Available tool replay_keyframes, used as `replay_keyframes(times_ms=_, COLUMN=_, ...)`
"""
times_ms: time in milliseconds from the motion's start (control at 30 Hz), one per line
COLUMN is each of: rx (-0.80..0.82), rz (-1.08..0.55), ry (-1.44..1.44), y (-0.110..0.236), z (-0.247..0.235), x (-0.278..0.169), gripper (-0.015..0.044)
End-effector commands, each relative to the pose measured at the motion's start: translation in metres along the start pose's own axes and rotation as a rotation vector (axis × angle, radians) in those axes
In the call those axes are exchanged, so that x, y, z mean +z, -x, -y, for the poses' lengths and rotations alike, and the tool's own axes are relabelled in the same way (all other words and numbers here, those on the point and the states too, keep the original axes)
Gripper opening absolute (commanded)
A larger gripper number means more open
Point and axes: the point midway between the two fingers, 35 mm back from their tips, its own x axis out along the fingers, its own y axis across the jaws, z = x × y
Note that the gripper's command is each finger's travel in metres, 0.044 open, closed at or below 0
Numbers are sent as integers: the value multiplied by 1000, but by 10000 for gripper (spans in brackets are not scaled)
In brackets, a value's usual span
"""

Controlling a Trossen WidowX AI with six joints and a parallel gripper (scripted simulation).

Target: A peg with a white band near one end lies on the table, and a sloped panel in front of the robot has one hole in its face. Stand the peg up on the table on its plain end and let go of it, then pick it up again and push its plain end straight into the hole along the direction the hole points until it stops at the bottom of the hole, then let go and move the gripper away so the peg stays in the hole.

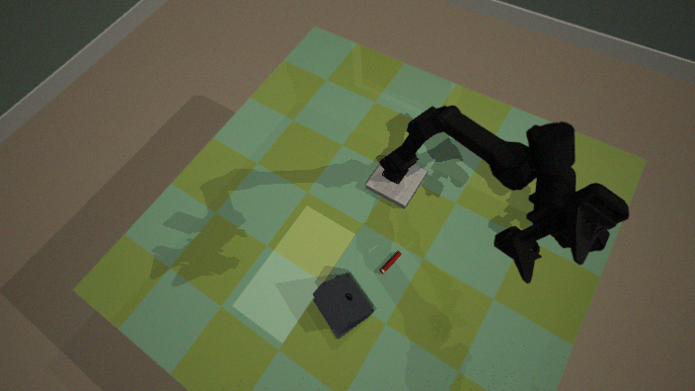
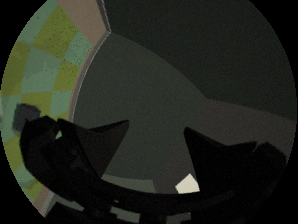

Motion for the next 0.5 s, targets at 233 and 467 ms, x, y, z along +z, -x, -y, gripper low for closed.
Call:
replay_keyframes(times_ms=233, rx=23, rz=42, ry=-58, y=-11, z=-20, x=10, gripper=440)
replay_keyframes(times_ms=467, rx=62, rz=86, ry=-126, y=-22, z=-45, x=20, gripper=440)
